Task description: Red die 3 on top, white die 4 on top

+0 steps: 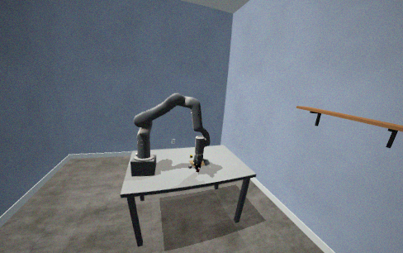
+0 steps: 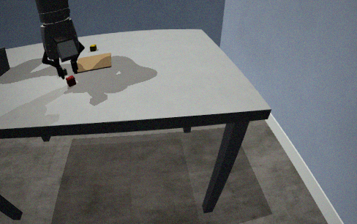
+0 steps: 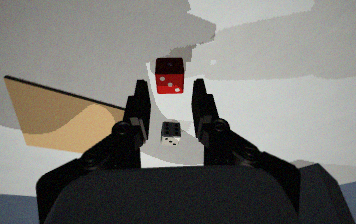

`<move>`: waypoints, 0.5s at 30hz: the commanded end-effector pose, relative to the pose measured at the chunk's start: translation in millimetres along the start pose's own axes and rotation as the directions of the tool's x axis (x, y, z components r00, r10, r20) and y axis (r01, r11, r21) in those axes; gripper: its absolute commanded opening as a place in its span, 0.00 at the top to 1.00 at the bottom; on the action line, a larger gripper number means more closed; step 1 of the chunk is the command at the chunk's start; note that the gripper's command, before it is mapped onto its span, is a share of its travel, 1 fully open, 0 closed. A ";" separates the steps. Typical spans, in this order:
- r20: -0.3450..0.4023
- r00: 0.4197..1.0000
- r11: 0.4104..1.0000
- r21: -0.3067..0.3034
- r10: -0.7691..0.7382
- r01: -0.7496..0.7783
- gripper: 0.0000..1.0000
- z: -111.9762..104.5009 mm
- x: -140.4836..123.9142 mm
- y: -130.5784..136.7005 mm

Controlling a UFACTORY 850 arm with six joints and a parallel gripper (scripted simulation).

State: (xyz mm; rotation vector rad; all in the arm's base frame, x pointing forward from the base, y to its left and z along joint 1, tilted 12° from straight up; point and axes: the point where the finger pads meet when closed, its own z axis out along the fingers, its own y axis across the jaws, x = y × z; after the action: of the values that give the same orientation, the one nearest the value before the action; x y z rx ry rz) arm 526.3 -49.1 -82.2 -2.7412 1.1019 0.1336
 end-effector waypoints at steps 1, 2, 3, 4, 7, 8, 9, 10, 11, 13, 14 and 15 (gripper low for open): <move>-0.002 1.000 1.000 0.001 0.000 0.000 0.58 1.5 0.8 -0.6; -0.002 1.000 1.000 0.001 0.000 0.000 0.58 1.8 0.8 -0.6; -0.002 1.000 1.000 0.001 0.000 0.000 0.58 2.1 0.8 -0.6; -0.002 1.000 1.000 0.001 0.000 0.000 0.58 2.3 0.8 -0.6; -0.002 1.000 1.000 0.001 0.000 0.000 0.58 2.7 0.8 -0.6; -0.002 1.000 1.000 0.001 0.000 0.000 0.58 2.7 0.8 -0.6; -0.002 1.000 1.000 0.001 0.000 0.000 0.58 2.7 0.8 -0.6; -0.002 1.000 1.000 0.001 0.000 0.000 0.58 2.7 0.8 -0.6; -0.002 1.000 1.000 0.001 0.000 0.000 0.58 2.7 0.8 -0.6; -0.002 1.000 1.000 0.001 0.000 0.000 0.58 2.7 0.8 -0.6; -0.002 1.000 1.000 0.001 0.000 0.000 0.58 2.7 0.8 -0.6; -0.002 1.000 1.000 0.001 0.000 0.000 0.58 2.7 0.8 -0.6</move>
State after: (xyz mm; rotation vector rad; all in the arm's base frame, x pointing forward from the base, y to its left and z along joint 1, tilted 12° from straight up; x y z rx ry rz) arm 526.3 -48.3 -85.6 -2.7410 1.1018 0.1334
